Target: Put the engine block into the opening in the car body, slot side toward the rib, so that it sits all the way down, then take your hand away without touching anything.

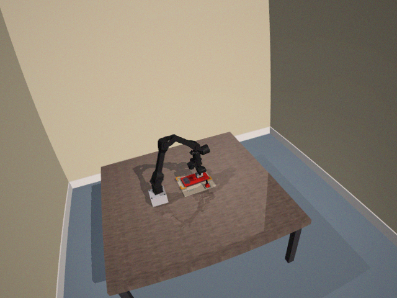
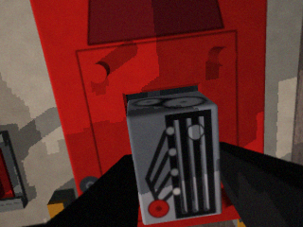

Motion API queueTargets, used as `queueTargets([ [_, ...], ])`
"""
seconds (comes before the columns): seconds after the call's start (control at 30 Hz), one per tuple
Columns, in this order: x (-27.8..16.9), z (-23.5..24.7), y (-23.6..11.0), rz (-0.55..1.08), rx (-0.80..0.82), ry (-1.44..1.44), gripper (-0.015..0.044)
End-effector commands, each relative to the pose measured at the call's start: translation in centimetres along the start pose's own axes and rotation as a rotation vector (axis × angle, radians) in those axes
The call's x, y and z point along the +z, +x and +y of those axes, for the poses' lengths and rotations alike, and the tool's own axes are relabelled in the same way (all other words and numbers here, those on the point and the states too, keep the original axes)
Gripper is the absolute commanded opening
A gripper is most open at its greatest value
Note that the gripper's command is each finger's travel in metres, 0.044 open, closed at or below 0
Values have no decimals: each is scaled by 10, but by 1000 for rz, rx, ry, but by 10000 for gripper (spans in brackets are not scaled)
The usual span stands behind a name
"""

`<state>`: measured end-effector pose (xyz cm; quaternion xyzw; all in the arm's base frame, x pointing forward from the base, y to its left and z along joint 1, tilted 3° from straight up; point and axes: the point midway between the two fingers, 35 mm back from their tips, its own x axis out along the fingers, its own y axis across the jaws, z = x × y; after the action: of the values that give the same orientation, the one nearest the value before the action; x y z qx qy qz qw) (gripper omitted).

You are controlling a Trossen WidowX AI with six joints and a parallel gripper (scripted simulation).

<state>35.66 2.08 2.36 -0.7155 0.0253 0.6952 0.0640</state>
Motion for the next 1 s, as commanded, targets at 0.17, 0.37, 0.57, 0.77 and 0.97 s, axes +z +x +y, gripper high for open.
queueTargets([
  [0.17, 0, 0, 2, 1, -1, 1, 159],
  [0.37, 0, 0, 4, 1, -1, 0, 159],
  [0.57, 0, 0, 5, 1, -1, 0, 159],
  [0.77, 0, 0, 7, 1, -1, 0, 159],
  [0.97, 0, 0, 8, 1, -1, 0, 159],
])
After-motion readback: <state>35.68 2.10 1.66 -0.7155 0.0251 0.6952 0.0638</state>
